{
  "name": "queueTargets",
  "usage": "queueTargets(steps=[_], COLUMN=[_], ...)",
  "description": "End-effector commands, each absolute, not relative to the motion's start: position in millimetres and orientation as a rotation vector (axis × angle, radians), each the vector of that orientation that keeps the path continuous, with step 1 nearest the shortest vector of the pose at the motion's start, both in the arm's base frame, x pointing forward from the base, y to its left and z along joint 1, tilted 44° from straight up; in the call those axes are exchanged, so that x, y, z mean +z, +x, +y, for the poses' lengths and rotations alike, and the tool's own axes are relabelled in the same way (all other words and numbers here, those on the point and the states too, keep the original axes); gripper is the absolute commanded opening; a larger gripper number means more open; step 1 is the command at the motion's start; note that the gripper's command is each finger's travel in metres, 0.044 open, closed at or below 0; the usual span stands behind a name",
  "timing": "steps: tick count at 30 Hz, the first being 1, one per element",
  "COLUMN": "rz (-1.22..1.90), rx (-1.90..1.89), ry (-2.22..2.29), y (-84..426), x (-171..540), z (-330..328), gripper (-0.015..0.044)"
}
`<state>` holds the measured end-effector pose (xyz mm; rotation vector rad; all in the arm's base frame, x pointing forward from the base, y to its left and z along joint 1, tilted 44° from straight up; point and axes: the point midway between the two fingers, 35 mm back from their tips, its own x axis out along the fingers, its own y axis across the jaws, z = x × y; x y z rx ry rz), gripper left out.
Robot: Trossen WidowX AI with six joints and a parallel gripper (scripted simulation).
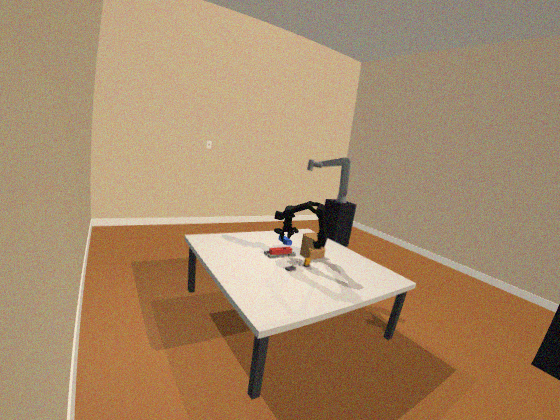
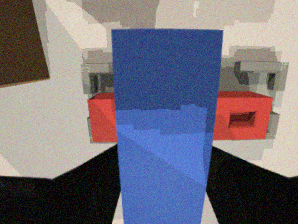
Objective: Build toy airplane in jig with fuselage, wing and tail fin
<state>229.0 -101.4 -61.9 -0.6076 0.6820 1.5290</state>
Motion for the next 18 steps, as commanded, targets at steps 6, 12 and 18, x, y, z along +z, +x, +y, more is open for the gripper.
queueTargets(steps=[6,12,18], rz=[0.683,0.683,0.683], rx=[1.533,1.533,1.533], ry=[-0.614,-0.614,-0.614], y=[228,228,227], x=[-63,-65,-73], z=[-102,-101,-95], gripper=[0.0197,0.0197,0.0197])
